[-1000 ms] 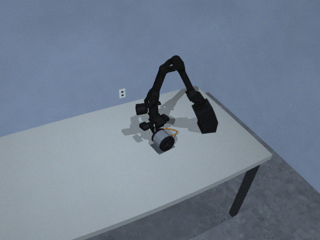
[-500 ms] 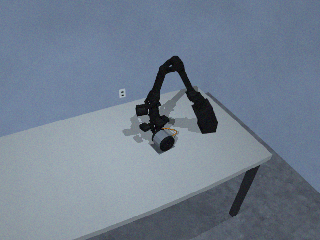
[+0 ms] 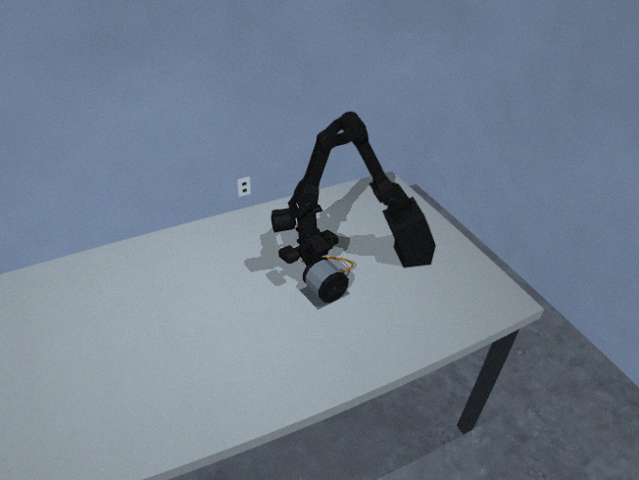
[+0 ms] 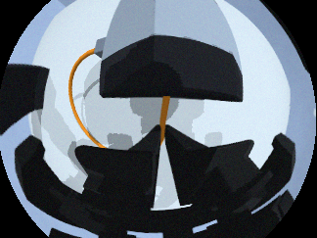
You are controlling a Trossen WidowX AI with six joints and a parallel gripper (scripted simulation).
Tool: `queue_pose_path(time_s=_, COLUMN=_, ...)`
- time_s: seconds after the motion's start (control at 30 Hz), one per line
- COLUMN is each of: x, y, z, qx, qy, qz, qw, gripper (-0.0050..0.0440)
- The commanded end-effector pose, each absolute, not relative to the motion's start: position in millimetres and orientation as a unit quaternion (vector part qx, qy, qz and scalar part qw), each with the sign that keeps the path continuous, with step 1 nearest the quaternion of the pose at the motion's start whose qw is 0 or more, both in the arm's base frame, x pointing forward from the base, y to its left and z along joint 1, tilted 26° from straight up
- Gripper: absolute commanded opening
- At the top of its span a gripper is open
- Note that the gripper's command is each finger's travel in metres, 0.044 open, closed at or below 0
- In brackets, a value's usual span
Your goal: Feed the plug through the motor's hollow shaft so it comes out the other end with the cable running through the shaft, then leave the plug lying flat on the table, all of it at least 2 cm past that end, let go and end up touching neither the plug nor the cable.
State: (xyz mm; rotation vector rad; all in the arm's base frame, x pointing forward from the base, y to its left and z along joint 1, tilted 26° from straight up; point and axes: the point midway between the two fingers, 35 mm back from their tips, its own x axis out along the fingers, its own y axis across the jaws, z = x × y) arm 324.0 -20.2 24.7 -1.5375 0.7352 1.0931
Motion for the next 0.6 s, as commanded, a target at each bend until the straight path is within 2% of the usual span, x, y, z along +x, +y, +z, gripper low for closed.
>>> queue_pose_path(time_s=0.0, x=323.8, y=-18.4, z=25.5, qx=-0.644, qy=0.308, qz=0.458, qw=0.53, gripper=0.0)
queue_pose_path(time_s=0.33, x=322.6, y=-10.7, z=27.1, qx=-0.643, qy=0.309, qz=0.459, qw=0.53, gripper=0.0)
queue_pose_path(time_s=0.47, x=323.1, y=-11.5, z=26.1, qx=-0.642, qy=0.308, qz=0.46, qw=0.53, gripper=0.0096)
queue_pose_path(time_s=0.57, x=323.1, y=-11.5, z=26.1, qx=-0.642, qy=0.308, qz=0.46, qw=0.53, gripper=0.01)
